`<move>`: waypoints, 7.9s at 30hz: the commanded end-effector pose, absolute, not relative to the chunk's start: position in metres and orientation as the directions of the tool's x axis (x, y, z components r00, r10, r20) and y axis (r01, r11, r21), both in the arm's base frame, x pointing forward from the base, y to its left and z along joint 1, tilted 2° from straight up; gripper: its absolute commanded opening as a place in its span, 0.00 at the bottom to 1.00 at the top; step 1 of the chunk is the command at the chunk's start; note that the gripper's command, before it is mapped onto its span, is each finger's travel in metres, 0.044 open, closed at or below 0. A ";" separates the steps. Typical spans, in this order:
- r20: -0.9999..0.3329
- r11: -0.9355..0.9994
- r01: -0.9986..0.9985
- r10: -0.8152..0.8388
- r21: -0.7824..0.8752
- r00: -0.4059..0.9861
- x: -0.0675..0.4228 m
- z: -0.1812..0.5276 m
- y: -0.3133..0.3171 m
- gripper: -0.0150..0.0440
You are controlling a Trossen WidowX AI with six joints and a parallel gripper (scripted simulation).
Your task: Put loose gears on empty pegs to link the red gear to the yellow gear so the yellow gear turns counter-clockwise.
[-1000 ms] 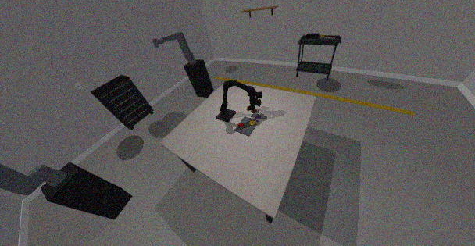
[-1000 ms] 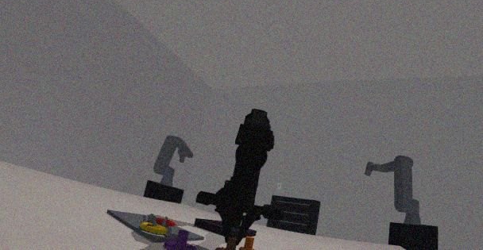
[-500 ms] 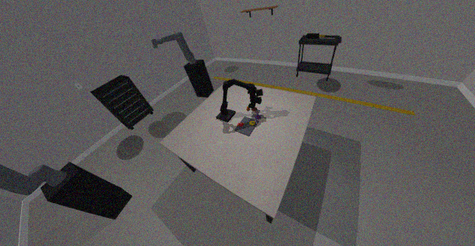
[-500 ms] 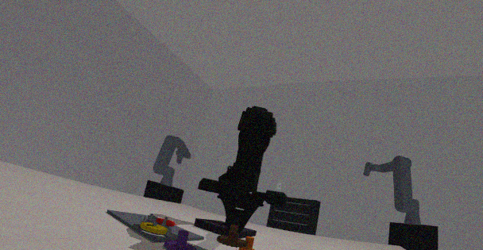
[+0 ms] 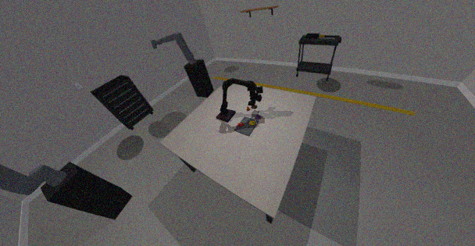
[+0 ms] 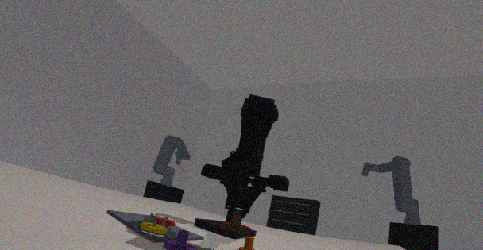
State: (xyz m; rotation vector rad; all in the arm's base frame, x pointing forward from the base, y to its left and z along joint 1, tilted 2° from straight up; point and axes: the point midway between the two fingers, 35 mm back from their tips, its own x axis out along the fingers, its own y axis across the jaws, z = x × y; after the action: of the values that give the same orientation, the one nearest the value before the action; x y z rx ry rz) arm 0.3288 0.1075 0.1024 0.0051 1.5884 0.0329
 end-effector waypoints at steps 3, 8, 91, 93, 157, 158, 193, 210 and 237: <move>-1.000 0.999 -0.019 0.028 0.028 -0.007 0.331 0.118 0.108 0.25; -1.000 0.999 -0.019 0.028 0.028 -0.007 0.330 0.129 0.107 0.25; -1.000 1.000 -0.020 0.015 0.015 -0.006 0.320 0.121 -0.036 0.25; -1.000 1.000 -0.020 0.014 0.014 -0.007 0.319 0.118 -0.041 0.25; -1.000 0.989 -0.150 0.013 0.014 -0.010 0.295 0.072 -0.093 0.25; -1.000 0.989 -0.146 0.013 0.014 -0.010 0.295 0.071 -0.093 0.25; -1.000 0.997 -0.077 0.013 0.013 -0.010 0.295 0.047 -0.092 0.25; -1.000 0.994 -0.112 0.013 0.014 -0.010 0.295 0.044 -0.092 0.25; -1.000 1.000 -0.025 0.014 0.014 -0.009 0.294 0.118 -0.092 0.67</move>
State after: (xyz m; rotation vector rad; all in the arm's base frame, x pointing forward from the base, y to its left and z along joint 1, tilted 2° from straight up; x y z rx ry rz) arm 0.2918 -0.0915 0.0960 -0.0055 1.5985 0.0368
